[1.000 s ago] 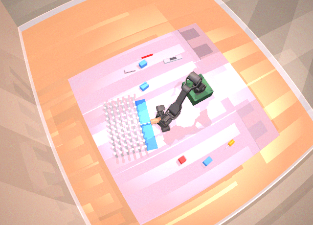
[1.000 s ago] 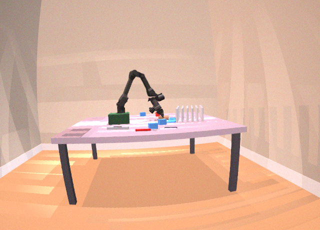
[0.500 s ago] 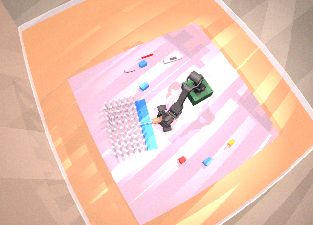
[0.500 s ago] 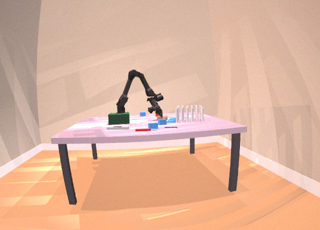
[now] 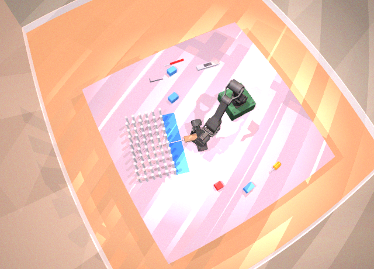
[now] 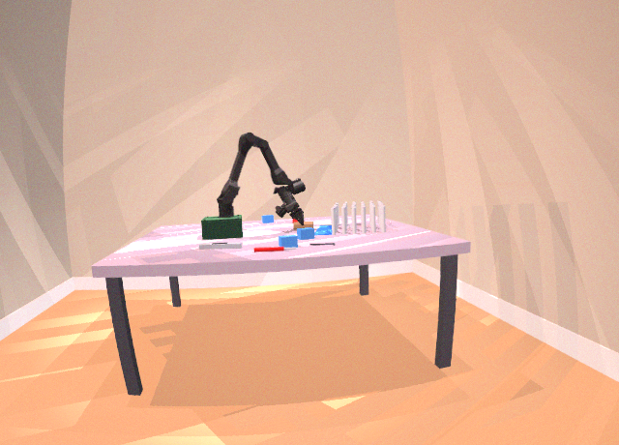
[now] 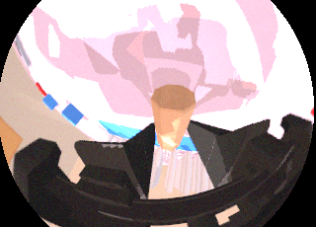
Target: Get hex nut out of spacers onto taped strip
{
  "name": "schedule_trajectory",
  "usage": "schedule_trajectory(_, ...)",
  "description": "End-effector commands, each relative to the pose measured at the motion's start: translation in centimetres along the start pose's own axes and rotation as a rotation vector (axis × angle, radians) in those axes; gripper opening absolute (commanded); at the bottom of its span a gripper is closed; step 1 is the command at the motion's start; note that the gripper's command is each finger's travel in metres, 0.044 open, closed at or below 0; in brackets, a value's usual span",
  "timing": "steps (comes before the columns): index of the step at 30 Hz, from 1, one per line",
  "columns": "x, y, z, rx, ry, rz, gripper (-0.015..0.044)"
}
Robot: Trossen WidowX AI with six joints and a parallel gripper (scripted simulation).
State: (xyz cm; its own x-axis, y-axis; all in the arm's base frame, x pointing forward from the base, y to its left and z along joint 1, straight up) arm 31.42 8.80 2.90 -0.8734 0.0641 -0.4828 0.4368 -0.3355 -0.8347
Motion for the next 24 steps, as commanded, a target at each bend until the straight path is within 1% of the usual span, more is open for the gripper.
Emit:
schedule_trajectory(1,0.3,-0.2,0.0,0.003,0.005,0.002,0.0)
schedule_trajectory(24,1.9,-1.0,0.0,0.003,0.005,0.0,0.0)
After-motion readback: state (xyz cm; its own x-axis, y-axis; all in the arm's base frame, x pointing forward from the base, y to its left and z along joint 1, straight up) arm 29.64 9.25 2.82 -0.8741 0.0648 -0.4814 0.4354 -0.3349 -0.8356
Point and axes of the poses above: the point midway between the two fingers, 35 mm back from their tips, its own y axis out along the fingers, its own z axis across the jaws, x = y × z, the point moved 7 cm from there along -y, back along the fingers, and after that the axes turned 1 degree about -y, right-handed, at the moved point
